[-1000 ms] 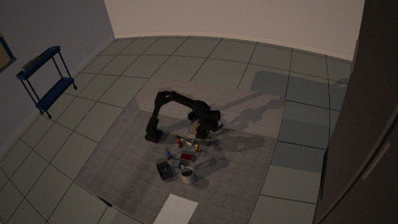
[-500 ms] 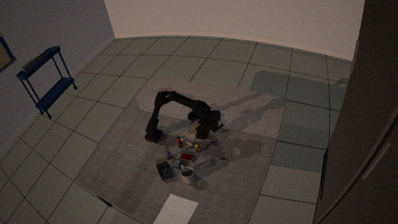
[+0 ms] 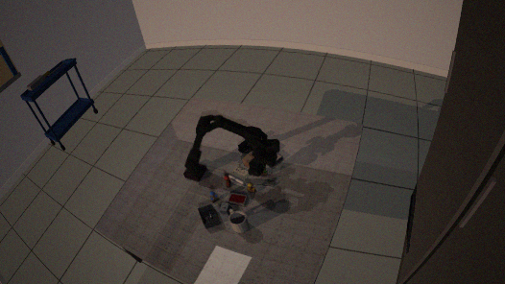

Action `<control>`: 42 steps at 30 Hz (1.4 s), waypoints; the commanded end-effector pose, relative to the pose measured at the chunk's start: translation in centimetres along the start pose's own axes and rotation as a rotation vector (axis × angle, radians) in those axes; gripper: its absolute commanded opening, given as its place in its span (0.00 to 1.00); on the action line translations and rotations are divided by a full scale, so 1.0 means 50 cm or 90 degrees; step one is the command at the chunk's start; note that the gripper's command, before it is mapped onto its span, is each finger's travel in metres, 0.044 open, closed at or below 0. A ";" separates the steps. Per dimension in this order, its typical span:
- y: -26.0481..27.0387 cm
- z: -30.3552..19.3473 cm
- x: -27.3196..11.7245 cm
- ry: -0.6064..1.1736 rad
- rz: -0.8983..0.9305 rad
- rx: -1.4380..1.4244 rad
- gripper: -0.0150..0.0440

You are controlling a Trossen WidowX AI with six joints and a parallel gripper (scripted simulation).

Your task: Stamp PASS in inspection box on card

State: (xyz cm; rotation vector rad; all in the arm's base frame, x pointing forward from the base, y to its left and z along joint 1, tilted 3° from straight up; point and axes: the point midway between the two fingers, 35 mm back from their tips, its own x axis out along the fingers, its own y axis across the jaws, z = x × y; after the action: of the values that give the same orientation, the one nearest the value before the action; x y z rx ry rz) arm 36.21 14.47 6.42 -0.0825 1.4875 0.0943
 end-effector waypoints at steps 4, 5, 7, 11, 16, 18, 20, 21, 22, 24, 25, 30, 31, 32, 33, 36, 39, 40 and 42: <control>0.000 0.001 -0.009 0.000 0.002 0.000 0.25; 0.000 0.001 -0.010 0.000 0.002 0.000 0.25; 0.000 0.001 -0.011 0.000 0.002 0.000 0.25; 0.000 0.001 -0.015 0.000 0.002 0.000 0.25; 0.001 0.001 -0.020 0.000 0.002 0.000 0.25; 0.001 0.002 -0.022 0.000 0.003 0.000 0.25; 0.001 0.002 -0.024 0.000 0.003 0.000 0.25; 0.001 0.002 -0.025 0.000 0.003 0.000 0.25; 0.001 0.002 -0.026 0.000 0.003 0.000 0.25; 0.001 0.002 -0.028 0.000 0.003 0.000 0.25; 0.001 0.002 -0.029 0.000 0.003 0.000 0.25; 0.001 0.002 -0.034 0.000 0.004 0.000 0.25; 0.001 0.002 -0.035 0.001 0.004 0.000 0.25; 0.001 0.002 -0.036 0.001 0.004 0.000 0.25; 0.001 0.002 -0.037 0.001 0.004 0.000 0.25; 0.001 0.002 -0.040 0.001 0.004 0.000 0.25; 0.001 0.002 -0.043 0.001 0.004 0.000 0.25; 0.001 0.002 -0.044 0.001 0.004 0.000 0.25; 0.001 0.002 -0.046 0.001 0.004 0.000 0.25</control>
State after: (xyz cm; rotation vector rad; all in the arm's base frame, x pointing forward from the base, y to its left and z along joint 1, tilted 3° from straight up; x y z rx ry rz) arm 36.17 14.44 8.46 -0.0810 1.4881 0.0945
